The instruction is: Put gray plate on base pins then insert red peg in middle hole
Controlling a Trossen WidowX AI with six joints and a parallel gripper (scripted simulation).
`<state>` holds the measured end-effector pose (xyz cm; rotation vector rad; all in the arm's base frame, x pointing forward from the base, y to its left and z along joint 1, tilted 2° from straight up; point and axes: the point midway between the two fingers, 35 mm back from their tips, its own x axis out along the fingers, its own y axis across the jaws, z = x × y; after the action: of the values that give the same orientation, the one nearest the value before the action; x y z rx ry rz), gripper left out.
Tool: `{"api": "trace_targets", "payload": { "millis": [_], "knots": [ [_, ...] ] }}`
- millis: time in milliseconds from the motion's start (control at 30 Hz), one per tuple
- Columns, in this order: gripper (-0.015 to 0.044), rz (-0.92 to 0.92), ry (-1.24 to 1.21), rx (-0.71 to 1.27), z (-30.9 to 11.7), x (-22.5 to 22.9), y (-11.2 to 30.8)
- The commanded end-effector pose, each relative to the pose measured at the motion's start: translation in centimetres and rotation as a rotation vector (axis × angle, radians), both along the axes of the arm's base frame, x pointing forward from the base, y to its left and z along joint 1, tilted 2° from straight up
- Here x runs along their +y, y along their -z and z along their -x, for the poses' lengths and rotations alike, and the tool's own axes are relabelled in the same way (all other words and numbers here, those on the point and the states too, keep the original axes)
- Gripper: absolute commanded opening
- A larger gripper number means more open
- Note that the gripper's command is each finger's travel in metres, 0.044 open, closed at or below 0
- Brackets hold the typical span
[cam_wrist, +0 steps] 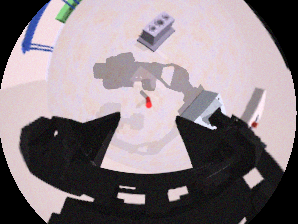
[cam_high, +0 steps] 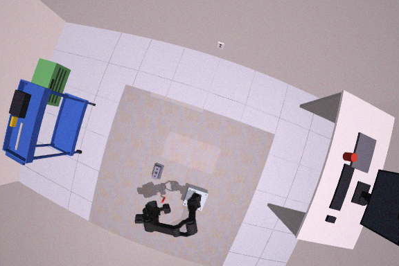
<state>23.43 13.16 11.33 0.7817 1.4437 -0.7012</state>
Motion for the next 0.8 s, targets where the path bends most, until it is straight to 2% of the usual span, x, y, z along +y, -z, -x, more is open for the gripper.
{"api": "trace_targets", "payload": {
  "millis": [0,167,300,767],
  "knots": [
    [0.0440,0.000,0.090,0.010,0.7,0.3,0.3],
    [0.0440,0.000,0.090,0.010,0.6,0.3,0.5],
    [0.0440,0.000,0.090,0.010,0.6,0.4,3.6],
    [0.0440,0.000,0.090,0.010,0.4,0.4,5.5]
  ]
}}
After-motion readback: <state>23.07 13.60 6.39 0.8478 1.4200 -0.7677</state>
